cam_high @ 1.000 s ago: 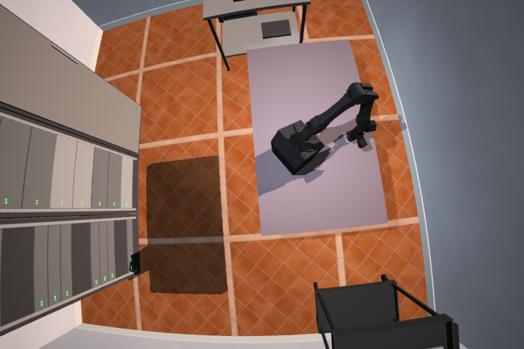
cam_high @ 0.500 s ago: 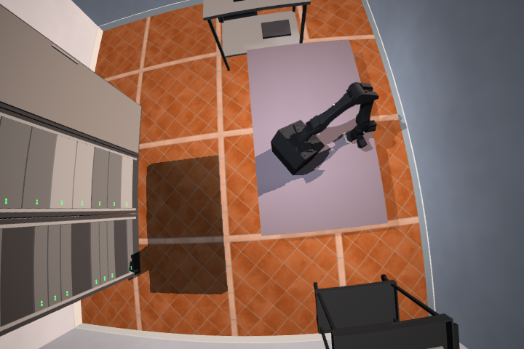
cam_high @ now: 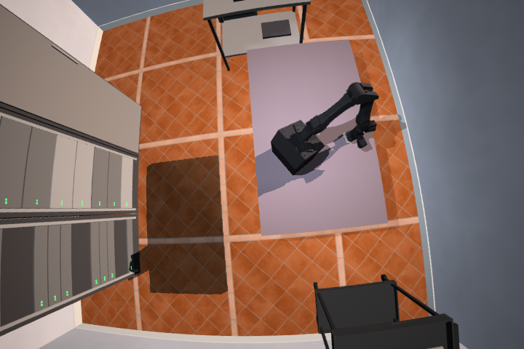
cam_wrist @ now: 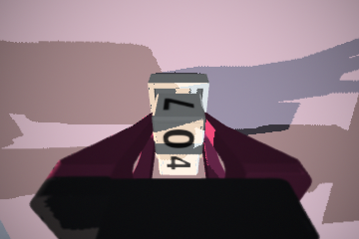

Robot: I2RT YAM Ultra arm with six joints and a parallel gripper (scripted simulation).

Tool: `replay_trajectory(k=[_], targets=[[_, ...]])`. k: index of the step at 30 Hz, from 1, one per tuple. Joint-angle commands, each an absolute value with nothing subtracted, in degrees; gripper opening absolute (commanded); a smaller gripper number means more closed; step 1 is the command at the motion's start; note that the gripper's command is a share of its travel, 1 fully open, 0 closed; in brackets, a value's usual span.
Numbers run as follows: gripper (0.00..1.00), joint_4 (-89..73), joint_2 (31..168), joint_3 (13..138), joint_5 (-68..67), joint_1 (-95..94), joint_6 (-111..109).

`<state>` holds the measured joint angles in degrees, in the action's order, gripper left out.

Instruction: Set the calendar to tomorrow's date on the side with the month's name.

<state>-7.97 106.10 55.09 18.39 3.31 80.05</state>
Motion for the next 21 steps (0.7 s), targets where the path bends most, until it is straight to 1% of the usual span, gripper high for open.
replay_trajectory(k=[1,21], targets=[[0.27,-8.1,107.2,55.6,17.6,3.4,79.9],[0.27,-6.3,108.5,56.5,17.4,2.8,80.6]])
